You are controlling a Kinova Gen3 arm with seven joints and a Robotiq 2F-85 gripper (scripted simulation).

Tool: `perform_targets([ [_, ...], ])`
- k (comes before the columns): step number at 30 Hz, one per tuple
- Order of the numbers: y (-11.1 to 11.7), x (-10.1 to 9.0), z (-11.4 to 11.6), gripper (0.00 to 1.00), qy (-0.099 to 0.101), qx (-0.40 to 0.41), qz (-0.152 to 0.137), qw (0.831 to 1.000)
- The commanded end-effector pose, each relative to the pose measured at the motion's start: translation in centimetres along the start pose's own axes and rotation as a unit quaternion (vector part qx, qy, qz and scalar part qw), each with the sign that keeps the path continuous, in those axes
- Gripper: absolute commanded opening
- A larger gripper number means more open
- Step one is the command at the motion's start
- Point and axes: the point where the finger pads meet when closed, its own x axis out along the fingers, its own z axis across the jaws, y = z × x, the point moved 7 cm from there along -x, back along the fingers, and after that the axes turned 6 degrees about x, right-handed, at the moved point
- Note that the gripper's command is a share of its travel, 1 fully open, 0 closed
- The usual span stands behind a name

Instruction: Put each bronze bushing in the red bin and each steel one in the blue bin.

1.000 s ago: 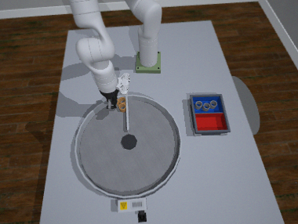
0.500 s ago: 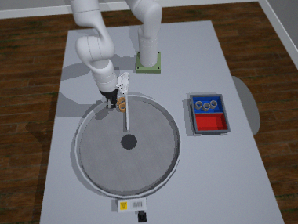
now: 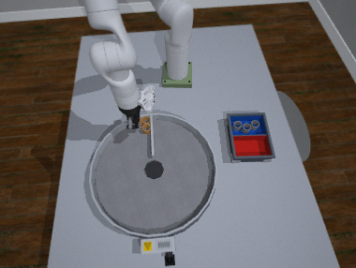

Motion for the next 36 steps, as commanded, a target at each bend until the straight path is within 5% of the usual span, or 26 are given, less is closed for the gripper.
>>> perform_targets([
  [1,0.0,-0.1,0.0,0.00,-0.001,0.001,-0.001,1.000],
  [16,0.0,-0.4,0.0,0.00,-0.001,0.001,-0.001,1.000],
  [31,0.0,-5.7,0.0,0.00,-0.001,0.001,-0.001,1.000],
  [36,0.0,-5.7,0.0,0.00,-0.001,0.001,-0.001,1.000],
])
